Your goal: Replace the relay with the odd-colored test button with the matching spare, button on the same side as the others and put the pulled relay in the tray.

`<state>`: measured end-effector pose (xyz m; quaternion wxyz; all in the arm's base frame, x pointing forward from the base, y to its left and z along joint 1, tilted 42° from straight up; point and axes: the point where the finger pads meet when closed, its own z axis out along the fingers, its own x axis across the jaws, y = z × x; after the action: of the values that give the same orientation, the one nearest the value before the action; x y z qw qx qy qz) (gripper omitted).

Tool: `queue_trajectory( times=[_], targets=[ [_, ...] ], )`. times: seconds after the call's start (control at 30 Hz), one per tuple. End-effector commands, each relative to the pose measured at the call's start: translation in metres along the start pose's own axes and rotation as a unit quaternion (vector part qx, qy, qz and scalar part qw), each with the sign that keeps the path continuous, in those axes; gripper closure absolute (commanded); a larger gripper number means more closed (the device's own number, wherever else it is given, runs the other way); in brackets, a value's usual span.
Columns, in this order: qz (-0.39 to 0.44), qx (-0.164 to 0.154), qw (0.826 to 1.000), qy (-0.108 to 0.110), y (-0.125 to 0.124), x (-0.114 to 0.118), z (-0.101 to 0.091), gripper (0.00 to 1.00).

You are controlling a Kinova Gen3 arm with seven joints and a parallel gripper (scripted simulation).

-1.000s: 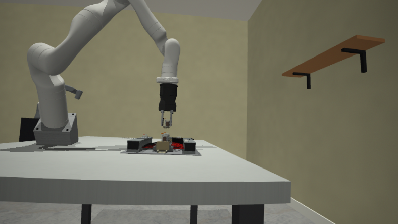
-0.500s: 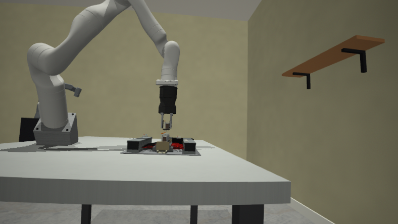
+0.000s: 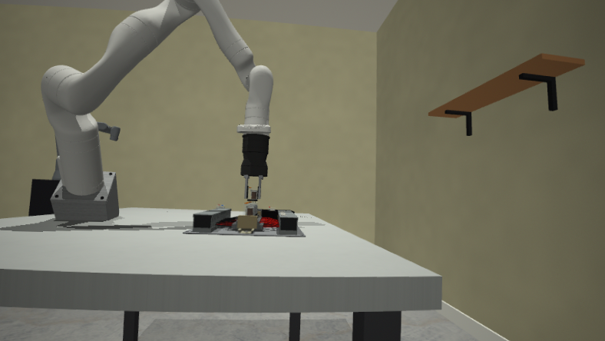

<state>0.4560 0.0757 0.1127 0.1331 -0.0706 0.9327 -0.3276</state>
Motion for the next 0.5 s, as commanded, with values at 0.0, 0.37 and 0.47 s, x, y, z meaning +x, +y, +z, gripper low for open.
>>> queue_trajectory(
  times=[0.0, 0.37, 0.47],
  targets=[
    [0.000, 0.001, 1.000, 0.001, -0.0007, 0.0002, 0.0025, 1.00],
    [0.000, 0.001, 1.000, 0.000, 0.0001, 0.0002, 0.0085, 1.00],
    [0.000, 0.001, 1.000, 0.001, 0.0001, 0.0003, 0.0109, 1.00]
  ],
)
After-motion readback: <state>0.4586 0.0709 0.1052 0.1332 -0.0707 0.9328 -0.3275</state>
